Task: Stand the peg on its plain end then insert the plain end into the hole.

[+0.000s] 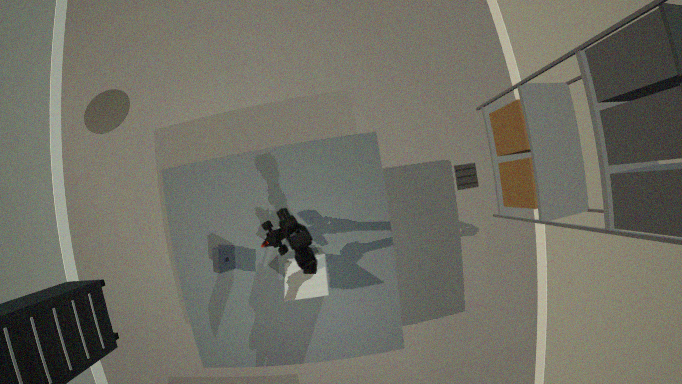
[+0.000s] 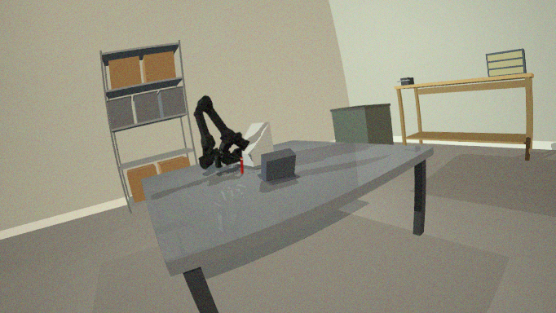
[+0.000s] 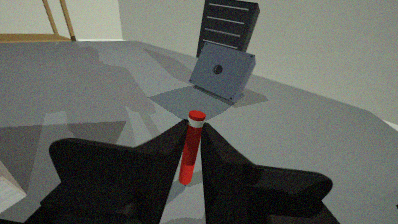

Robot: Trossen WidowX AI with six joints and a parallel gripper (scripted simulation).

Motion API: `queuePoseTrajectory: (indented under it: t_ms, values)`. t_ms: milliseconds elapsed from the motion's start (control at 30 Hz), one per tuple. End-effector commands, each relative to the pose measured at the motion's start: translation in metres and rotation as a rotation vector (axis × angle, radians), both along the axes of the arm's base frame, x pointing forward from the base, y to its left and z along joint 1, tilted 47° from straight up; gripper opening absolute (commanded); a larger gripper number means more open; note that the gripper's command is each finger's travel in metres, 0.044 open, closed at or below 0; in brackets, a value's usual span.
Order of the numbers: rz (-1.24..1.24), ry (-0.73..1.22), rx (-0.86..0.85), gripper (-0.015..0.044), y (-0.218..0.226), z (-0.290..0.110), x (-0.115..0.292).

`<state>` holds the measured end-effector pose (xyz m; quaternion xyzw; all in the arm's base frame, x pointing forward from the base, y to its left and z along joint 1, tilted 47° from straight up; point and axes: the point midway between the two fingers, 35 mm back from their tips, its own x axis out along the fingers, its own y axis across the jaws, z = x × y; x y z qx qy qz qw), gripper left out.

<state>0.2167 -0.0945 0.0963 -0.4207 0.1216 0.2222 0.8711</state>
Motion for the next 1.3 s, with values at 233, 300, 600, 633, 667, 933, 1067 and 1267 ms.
queuePoseTrajectory:
  t_ms: [233, 300, 600, 633, 667, 933, 1067, 1267]
  values:
    - [-0.003, 0.001, 0.001, 0.0049, -0.0025, -0.0018, 0.0001]
    - [-0.004, 0.001, 0.001, 0.0049, -0.0029, -0.0019, 0.0002]
    - [-0.007, 0.001, 0.000, 0.0049, -0.0047, -0.0028, 0.0003]
    - [-0.007, 0.001, 0.000, 0.0049, -0.0049, -0.0029, 0.0003]
    - [-0.007, 0.001, 0.000, 0.0049, -0.0047, -0.0027, 0.0002]
    - [-0.006, -0.002, -0.002, 0.0049, -0.0055, -0.0015, -0.0013]
    - [-0.005, -0.003, -0.004, 0.0049, -0.0064, -0.0014, -0.0018]
    - [-0.001, -0.008, -0.008, 0.0049, -0.0081, -0.0011, -0.0025]
